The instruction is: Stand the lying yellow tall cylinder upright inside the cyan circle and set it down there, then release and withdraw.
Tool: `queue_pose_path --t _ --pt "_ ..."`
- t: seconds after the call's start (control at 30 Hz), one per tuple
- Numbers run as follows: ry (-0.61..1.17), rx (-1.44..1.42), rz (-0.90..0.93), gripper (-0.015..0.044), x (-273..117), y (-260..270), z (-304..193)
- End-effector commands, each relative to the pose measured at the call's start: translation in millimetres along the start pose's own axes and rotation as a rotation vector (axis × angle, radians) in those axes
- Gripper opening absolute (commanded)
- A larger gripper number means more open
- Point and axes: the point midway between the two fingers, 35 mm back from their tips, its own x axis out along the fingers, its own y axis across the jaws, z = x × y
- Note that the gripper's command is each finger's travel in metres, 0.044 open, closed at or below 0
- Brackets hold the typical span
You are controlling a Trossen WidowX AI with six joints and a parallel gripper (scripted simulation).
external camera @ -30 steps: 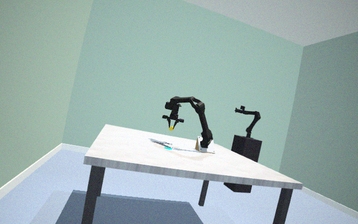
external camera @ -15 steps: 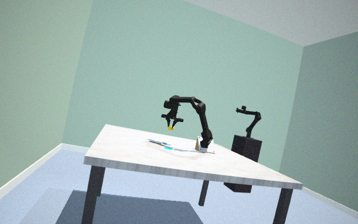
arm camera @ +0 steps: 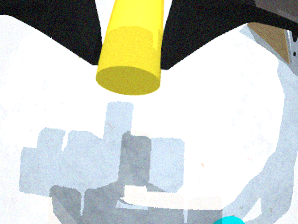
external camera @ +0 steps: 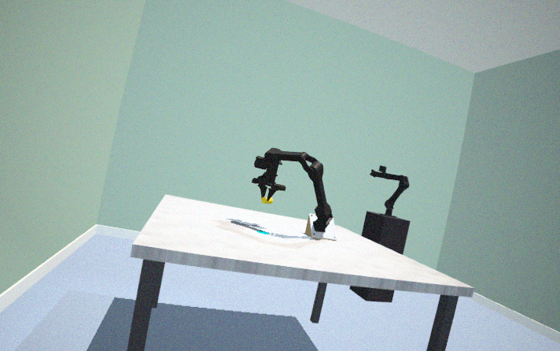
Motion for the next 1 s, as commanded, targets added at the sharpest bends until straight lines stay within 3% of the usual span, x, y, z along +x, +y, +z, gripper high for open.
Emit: queue_pose_path --t 0.0,0.97 --pt "-0.004 0.074 -0.003 0.0105 -2 6 12" --pt "-0.015 0.513 -0.005 0.0105 -8 46 71"
